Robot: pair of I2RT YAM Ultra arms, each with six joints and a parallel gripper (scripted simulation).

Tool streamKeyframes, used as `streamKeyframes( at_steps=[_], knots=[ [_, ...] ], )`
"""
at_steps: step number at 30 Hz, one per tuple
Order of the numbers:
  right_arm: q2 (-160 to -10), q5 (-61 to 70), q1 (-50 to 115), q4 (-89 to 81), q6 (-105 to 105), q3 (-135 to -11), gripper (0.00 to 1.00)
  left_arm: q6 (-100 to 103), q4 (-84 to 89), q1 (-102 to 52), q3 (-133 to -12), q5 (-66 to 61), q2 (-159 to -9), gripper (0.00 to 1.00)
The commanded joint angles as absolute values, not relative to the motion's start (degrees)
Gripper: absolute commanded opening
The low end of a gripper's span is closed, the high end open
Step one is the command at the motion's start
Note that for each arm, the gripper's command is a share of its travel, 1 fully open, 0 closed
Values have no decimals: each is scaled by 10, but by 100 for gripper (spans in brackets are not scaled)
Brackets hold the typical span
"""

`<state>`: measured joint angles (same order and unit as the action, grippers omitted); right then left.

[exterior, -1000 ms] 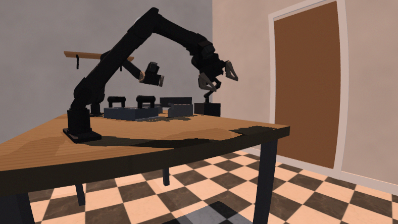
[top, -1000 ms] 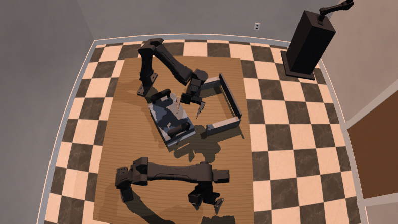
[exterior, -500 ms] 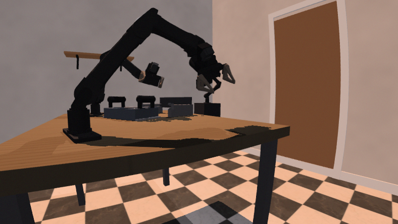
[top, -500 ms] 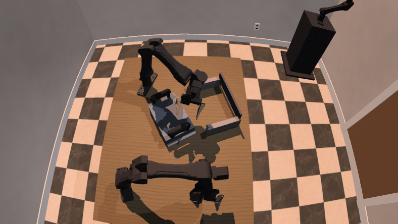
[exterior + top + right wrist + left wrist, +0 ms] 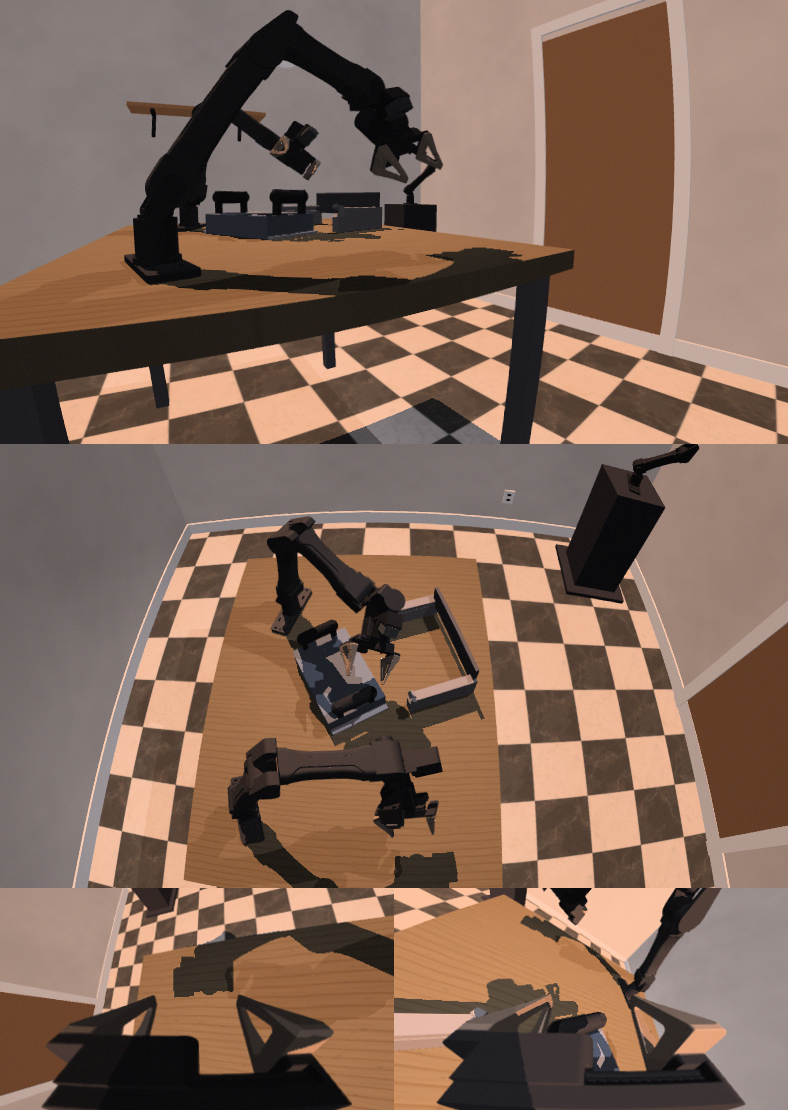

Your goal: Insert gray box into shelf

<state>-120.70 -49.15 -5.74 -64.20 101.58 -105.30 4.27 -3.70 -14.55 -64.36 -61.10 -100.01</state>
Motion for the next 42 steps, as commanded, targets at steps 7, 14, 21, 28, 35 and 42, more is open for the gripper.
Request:
streamKeyframes(
  at_steps=[7,14,21,28,35,42],
  knots=[
    [-1118,-438,24,-537,838,-962,100,212,141,-185,-675,-484,-932,100],
    [-1080,-417,58,-495,783,-910,100,250,213,-203,-688,-447,-918,100],
    [-1035,-382,114,-436,683,-850,100,344,316,-225,-692,-375,-888,100],
    [-985,-342,173,-367,564,-783,100,456,442,-249,-692,-287,-853,100],
    [-908,-293,259,-272,402,-678,100,588,596,-281,-692,-175,-807,100],
    [-855,-255,303,-207,318,-604,100,678,698,-316,-720,-107,-790,100]
  ],
)
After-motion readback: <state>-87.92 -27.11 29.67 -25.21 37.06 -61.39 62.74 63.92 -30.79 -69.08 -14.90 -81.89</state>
